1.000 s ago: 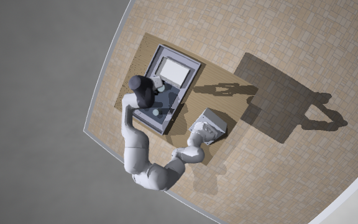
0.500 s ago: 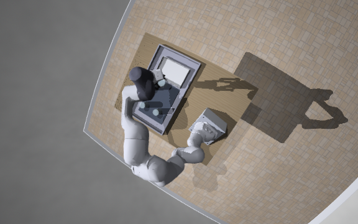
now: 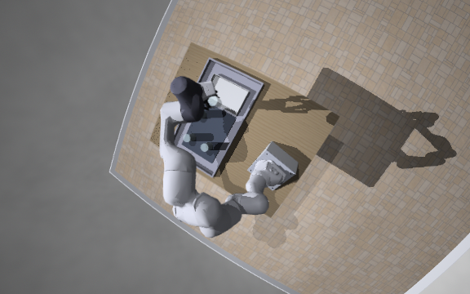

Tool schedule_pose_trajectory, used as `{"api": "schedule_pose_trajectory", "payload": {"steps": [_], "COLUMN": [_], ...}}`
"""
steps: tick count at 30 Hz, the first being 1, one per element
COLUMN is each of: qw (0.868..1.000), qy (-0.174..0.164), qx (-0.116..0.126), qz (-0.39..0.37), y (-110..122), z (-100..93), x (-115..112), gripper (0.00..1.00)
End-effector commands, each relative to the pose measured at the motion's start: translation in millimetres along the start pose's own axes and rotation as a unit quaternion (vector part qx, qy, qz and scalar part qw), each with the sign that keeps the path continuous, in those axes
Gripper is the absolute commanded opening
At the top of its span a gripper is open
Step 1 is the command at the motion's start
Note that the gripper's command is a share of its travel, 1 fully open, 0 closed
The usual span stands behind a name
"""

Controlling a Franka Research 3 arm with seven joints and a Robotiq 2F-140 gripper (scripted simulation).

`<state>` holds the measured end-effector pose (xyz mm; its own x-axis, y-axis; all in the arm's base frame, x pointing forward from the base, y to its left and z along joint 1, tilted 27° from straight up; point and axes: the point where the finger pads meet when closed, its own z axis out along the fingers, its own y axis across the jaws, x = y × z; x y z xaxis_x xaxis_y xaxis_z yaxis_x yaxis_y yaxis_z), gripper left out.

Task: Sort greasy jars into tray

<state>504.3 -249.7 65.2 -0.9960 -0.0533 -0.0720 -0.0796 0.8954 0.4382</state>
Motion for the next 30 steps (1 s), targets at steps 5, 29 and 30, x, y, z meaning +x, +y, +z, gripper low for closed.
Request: {"api": "schedule_pose_trajectory", "payload": {"steps": [5,29,30], "qw": [1.000,1.000,1.000], "qy": [0.003,0.003,0.003], "qx": [-0.002,-0.002,-0.002], "qz": [-0.004,-0.004,-0.004], "y": [-23.5,-81.2,-81.2], "z": [-0.9,-0.6,-0.6], "x": [-5.7,-29.8,-29.8], "gripper": [0.00,0.00,0.00]}}
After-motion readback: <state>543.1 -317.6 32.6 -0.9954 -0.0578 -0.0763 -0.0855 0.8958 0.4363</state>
